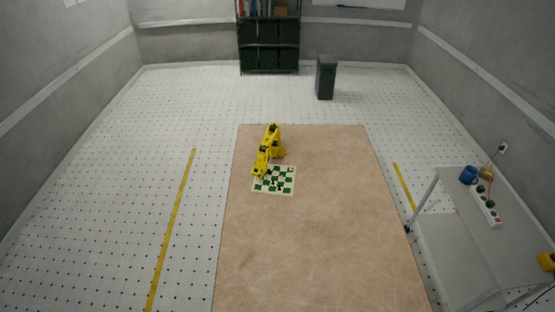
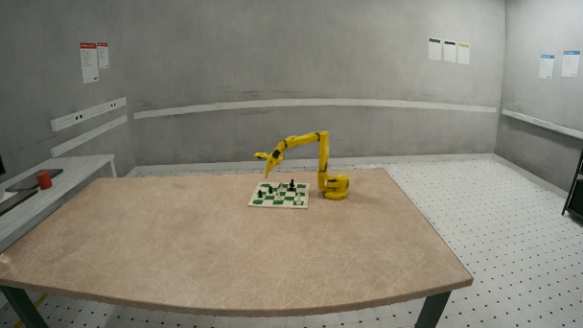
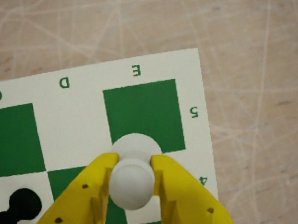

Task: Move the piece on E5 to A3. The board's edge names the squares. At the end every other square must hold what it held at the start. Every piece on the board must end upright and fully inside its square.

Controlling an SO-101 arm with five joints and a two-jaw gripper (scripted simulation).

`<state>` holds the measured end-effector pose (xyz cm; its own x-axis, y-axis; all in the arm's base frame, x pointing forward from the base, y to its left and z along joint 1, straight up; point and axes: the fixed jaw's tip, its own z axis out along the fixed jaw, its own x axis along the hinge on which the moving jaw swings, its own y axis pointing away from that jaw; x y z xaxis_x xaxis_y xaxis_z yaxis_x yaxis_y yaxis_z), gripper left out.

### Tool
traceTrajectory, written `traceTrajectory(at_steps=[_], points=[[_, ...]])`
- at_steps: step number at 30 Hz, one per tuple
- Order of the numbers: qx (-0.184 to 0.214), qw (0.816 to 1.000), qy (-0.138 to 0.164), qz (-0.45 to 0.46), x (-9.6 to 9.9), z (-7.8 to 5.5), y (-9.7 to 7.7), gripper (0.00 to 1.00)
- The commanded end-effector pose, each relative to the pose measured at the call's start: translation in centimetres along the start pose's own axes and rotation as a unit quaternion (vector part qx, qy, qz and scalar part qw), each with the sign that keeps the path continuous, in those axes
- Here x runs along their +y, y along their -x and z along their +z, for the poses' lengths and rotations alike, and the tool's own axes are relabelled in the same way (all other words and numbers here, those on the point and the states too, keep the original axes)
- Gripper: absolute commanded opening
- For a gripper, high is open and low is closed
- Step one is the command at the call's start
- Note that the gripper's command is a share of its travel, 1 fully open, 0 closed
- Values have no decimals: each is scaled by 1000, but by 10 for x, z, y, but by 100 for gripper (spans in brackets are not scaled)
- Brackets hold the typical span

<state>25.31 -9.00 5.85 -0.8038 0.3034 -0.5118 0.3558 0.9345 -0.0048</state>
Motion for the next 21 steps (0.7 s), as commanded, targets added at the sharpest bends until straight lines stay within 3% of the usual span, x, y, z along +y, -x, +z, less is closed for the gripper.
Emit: traceTrajectory(at_steps=[1,7,14,16,21], points=[[-8,1000,-2,1,-2,-4,4,0],[-7,1000,13,-23,13,-10,-7,0],[-6,988,80,-135,68,-32,-46,0],[-6,988,80,-135,68,-32,-46,0],[-6,963,138,-231,108,-49,-75,0]])
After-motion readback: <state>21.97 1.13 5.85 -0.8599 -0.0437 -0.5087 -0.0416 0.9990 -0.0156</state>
